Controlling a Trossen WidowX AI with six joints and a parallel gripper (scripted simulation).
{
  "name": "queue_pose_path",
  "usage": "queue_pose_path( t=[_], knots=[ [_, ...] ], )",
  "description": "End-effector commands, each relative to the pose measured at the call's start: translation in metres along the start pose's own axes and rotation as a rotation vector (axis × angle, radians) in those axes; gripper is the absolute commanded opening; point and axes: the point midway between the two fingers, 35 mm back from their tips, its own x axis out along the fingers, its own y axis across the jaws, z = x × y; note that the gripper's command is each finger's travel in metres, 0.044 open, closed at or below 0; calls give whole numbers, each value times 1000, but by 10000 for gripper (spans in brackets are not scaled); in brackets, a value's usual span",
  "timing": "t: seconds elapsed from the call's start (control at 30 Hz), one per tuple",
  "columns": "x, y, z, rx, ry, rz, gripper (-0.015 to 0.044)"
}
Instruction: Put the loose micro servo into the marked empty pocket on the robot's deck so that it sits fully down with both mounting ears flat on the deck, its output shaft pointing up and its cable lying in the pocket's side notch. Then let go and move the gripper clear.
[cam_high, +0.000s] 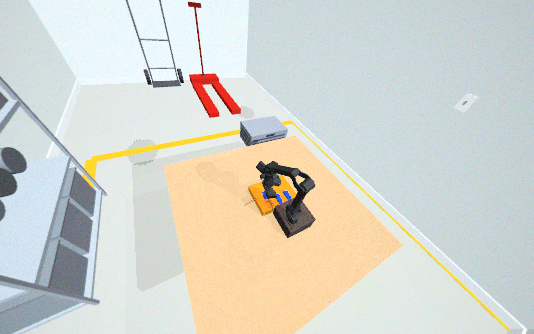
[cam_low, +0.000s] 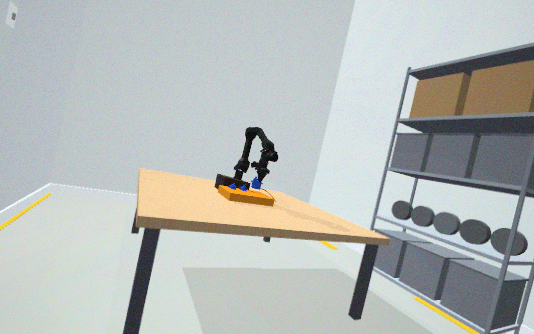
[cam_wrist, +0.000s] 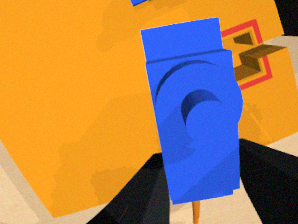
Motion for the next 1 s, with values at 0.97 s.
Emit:
queue_pose_path(
  t=[0.97],
  knots=[
    [-1,60,3,-31,5,7,0]
  ],
)
